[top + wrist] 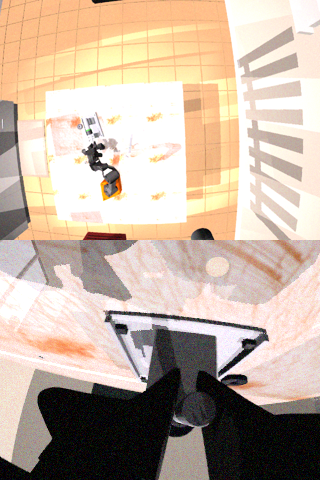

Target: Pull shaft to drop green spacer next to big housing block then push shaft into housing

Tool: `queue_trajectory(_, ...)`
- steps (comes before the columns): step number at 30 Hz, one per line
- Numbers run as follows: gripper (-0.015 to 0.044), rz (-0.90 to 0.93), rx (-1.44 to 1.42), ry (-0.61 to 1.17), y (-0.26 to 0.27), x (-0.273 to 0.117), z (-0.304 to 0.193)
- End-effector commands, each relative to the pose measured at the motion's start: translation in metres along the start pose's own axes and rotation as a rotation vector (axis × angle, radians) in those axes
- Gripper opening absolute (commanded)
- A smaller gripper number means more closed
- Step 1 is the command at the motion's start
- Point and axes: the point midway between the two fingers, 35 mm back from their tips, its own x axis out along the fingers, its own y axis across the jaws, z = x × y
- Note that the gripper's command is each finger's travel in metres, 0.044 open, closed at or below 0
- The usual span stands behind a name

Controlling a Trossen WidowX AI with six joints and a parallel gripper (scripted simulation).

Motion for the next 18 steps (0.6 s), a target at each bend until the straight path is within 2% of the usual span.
queue_trajectory(1,0.0,0.002,0.002,-0.001,0.0003,-0.0006,0.0006)
queue_trajectory(18,0.0,0.002,0.002,-0.001,0.0003,-0.0019,0.0019)
